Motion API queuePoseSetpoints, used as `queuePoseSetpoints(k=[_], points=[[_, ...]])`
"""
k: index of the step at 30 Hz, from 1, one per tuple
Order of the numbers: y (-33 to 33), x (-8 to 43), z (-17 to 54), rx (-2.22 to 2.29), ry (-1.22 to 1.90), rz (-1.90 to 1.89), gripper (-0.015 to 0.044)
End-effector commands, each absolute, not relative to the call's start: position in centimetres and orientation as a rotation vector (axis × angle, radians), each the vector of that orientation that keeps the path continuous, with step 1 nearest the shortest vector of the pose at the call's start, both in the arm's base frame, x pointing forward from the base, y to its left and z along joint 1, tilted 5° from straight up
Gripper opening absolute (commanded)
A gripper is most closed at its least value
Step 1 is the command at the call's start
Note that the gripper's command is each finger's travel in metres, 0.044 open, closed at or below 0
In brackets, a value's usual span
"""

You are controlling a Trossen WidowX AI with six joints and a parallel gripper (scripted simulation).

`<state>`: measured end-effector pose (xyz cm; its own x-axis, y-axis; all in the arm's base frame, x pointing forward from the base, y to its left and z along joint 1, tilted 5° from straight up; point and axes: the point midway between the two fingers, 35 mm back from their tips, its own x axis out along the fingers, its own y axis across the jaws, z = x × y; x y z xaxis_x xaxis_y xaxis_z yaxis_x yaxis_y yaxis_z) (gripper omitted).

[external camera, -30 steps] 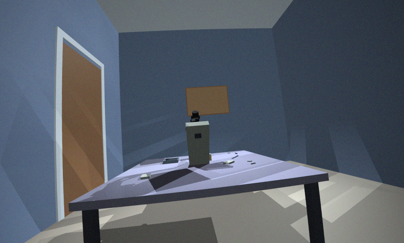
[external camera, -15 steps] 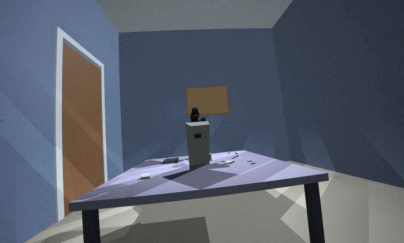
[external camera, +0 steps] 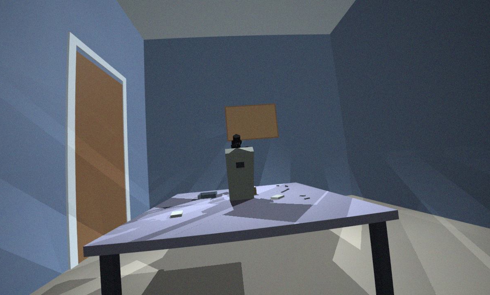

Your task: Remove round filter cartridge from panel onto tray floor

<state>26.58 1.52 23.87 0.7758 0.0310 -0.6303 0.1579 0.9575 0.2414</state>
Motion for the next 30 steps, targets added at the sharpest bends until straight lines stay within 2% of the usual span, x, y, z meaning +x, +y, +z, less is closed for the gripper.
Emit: queuePoseSetpoints(k=[1, 11, 15, 30], points=[[1.5, 25.9, 23.0, 0.297, 0.671, -0.071, 0.0], [1.4, 24.4, 20.2, 0.297, 0.672, -0.071, 0.0], [1.4, 24.8, 20.8, 0.29, 0.685, -0.069, 0.0093], [1.4, 25.2, 21.7, 0.296, 0.673, -0.071, 0.0093]])
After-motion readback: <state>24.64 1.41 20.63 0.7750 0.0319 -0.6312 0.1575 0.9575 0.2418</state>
